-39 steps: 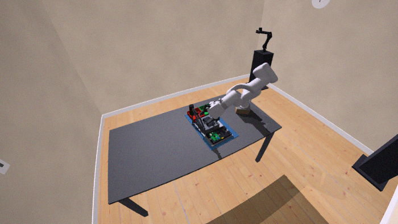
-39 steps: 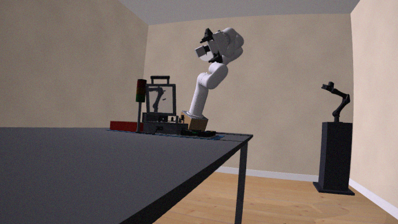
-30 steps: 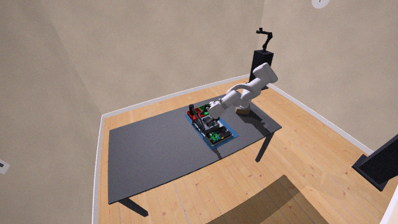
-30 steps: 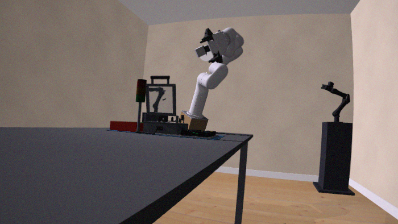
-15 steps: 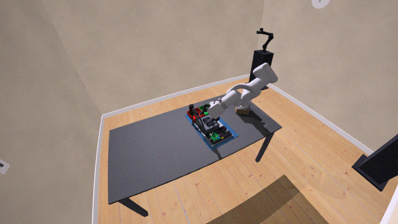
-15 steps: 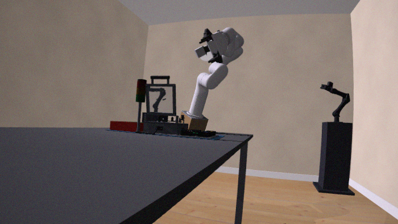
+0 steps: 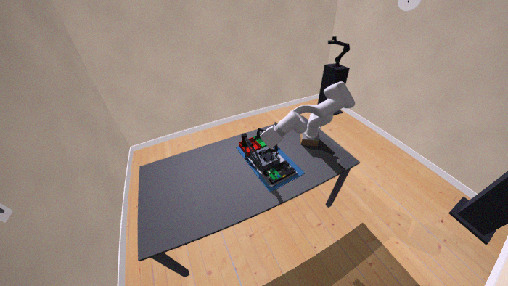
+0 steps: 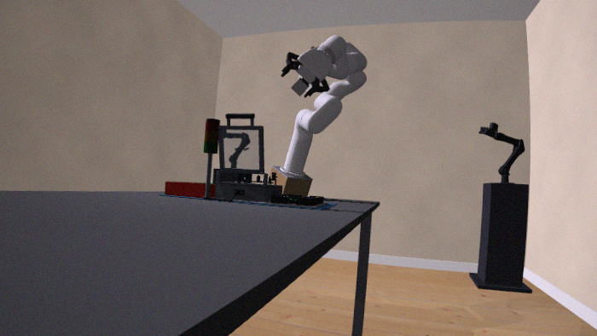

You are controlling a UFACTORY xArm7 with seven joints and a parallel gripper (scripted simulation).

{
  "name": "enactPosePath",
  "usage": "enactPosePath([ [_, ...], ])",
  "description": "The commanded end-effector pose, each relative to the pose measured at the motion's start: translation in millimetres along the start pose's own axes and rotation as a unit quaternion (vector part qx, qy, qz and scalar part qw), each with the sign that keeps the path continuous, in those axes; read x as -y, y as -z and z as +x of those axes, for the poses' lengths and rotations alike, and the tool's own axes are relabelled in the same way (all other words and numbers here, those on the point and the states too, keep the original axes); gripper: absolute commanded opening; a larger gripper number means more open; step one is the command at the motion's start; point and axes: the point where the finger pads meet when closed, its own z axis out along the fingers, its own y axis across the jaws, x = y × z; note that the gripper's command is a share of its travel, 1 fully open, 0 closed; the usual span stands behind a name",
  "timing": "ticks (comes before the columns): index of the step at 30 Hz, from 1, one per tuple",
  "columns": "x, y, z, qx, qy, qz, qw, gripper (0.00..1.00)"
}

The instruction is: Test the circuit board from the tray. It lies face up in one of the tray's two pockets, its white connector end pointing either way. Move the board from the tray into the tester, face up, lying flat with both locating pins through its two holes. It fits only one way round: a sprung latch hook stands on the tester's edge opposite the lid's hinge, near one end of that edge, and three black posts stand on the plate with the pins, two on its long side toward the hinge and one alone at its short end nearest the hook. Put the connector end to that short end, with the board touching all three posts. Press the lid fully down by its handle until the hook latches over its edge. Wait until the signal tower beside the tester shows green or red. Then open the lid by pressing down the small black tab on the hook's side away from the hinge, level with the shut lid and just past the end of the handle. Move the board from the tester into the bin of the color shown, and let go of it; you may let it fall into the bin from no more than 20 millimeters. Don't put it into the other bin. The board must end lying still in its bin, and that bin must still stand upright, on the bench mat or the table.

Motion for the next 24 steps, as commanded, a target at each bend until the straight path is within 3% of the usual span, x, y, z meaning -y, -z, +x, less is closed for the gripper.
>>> enactPosePath([
  [1, 7, -1.8, 13, -0.033, -0.077, -0.007, 0.996, 1.00],
  [10, 11, -3.5, 38, -0.088, -0.222, -0.021, 0.971, 1.00],
  [12, 11, -3.5, 38, -0.088, -0.222, -0.021, 0.971, 1.00],
  [13, 11, -3.2, 46, -0.105, -0.267, -0.024, 0.958, 1.00],
  [24, 6, 1.0, 70, -0.168, -0.423, -0.032, 0.890, 1.00],
])
